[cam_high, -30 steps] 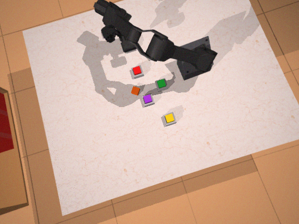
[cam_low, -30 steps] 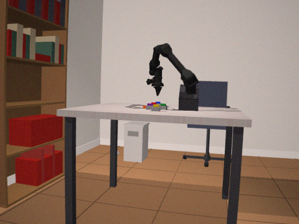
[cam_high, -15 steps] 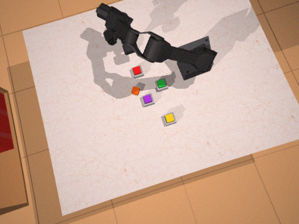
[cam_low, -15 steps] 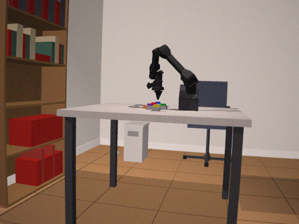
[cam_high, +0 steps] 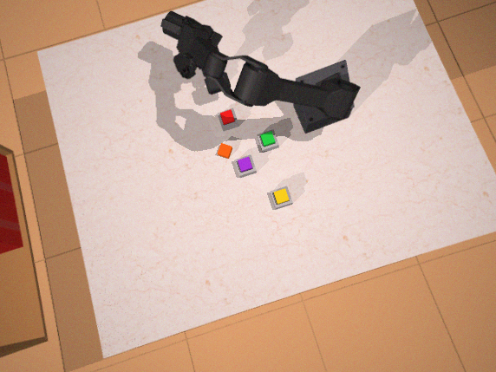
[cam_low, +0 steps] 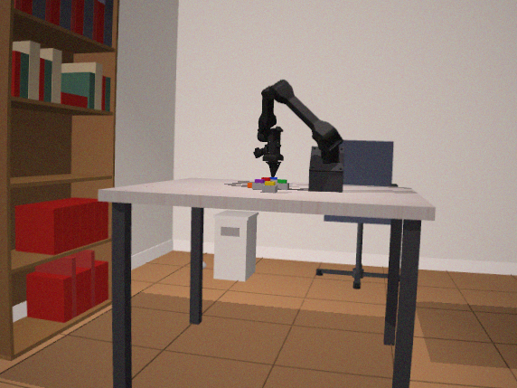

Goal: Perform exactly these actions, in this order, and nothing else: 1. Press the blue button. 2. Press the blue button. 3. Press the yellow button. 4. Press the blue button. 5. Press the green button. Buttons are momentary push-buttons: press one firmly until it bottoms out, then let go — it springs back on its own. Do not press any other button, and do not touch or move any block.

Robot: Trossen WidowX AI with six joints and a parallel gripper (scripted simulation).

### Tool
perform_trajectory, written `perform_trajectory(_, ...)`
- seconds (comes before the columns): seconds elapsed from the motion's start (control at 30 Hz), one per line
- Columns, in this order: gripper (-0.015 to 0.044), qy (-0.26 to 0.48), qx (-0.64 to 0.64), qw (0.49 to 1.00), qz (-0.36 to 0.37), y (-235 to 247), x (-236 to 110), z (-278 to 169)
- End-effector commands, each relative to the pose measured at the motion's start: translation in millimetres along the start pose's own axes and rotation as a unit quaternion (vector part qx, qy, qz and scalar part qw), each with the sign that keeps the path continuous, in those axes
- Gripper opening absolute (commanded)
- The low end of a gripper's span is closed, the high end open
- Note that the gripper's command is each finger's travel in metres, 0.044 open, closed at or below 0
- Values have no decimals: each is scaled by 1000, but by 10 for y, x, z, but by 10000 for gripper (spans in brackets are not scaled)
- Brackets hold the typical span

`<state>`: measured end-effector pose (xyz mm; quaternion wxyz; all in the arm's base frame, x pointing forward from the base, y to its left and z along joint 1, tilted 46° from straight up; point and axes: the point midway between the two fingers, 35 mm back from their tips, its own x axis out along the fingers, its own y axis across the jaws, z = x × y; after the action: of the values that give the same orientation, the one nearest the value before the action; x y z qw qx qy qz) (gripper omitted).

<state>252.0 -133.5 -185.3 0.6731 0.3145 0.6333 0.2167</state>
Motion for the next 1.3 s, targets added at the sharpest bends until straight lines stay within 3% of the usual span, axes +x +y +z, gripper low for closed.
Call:
perform_trajectory(0.0,20,1,4,1000,3,7,34,-14)
perform_trajectory(0.53,20,1,4,1000,3,7,34,-14)
perform_trajectory(0.67,20,1,4,1000,2,0,-304,-13)
perform_trajectory(0.83,20,1,4,1000,2,-2,-338,-11)
perform_trajectory(0.97,20,2,4,1000,1,-10,-891,-11)
perform_trajectory(1.17,20,2,4,1000,1,12,-932,-12)
perform_trajectory(1.27,20,2,8,1000,0,304,-1006,-8)
